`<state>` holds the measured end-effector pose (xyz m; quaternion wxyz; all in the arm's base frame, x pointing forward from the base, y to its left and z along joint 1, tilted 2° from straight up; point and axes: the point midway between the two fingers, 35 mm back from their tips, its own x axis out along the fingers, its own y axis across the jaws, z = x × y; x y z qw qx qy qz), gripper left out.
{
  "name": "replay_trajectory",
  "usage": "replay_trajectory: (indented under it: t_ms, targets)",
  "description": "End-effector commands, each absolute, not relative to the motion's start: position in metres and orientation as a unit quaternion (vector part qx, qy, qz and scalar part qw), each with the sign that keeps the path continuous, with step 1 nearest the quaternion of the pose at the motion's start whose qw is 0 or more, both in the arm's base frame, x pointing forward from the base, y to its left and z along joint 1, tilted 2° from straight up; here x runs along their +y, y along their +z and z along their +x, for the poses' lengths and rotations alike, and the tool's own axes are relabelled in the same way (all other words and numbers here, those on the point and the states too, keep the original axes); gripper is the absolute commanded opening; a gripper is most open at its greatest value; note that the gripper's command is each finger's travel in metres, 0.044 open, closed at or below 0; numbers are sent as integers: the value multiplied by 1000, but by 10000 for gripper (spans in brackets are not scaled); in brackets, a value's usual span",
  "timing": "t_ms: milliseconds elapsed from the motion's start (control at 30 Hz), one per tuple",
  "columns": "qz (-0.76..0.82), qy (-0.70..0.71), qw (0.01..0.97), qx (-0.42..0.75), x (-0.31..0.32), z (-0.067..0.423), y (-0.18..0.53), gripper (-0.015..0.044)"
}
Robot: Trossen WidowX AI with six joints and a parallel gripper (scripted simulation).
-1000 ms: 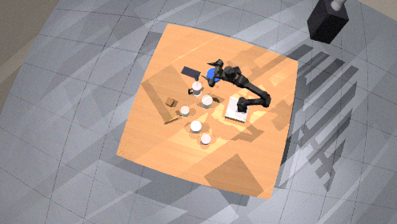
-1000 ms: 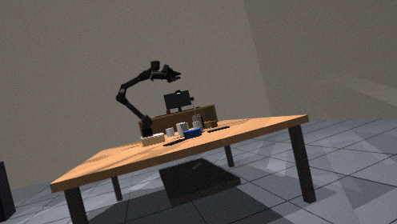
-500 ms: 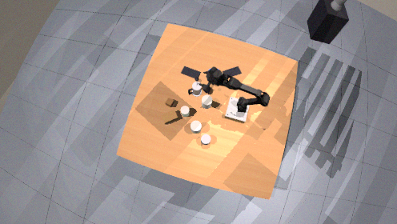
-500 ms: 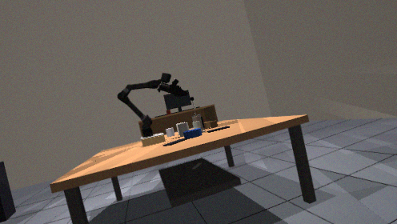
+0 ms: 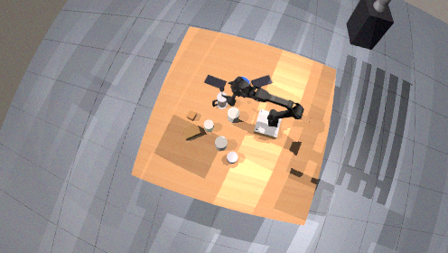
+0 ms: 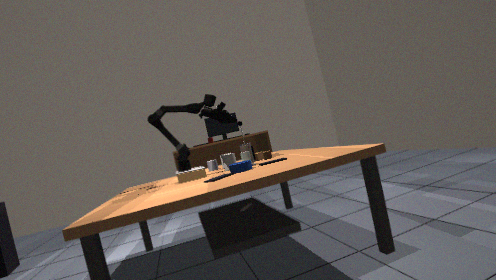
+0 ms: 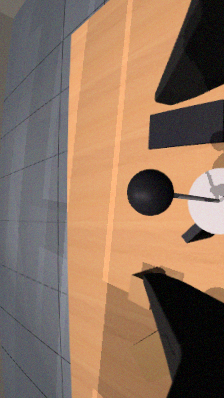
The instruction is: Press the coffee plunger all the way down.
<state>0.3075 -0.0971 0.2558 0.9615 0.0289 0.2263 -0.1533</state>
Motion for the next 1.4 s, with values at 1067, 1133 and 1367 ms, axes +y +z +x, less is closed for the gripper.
replay_trajectory:
  t_ms: [1067, 1133, 1367]
  targets:
    - [31, -150, 962, 227, -104, 332, 241, 116]
    - [31, -150, 962, 227, -104, 332, 241, 116]
    - [31, -150, 962, 227, -104, 333, 238, 116]
